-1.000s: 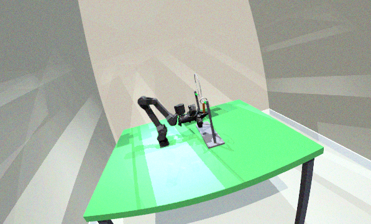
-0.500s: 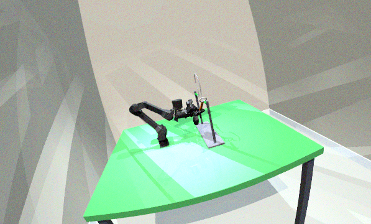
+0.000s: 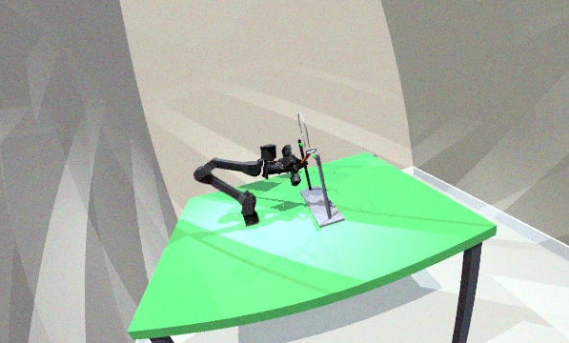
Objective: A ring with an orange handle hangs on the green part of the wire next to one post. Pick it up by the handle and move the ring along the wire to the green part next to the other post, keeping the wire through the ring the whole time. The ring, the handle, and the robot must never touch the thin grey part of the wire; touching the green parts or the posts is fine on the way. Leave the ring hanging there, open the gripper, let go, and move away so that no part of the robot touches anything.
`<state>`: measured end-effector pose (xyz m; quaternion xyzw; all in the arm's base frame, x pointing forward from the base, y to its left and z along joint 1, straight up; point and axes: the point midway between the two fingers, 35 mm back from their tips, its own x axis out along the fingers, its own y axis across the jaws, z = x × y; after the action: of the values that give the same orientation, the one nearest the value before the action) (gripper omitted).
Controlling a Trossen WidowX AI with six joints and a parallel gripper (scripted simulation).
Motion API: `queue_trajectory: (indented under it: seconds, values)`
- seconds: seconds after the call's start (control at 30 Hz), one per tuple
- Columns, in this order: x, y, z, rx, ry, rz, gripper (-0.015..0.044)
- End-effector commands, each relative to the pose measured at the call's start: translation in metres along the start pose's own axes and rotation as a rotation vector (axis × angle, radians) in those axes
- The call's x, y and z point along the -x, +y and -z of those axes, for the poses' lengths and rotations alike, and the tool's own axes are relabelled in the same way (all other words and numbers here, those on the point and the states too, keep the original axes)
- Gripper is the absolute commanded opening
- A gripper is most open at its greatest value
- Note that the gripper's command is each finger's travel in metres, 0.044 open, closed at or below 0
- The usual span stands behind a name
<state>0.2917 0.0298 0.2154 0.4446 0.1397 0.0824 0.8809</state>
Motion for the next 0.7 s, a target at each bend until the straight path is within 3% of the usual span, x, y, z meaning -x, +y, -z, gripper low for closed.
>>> queue_trajectory:
  seconds: [0.0,0.67]
  values:
    - [0.007,0.015,-0.004,-0.056,0.033,-0.031,-0.0150]
    - [0.027,0.045,-0.011,-0.254,0.183,-0.117,-0.0150]
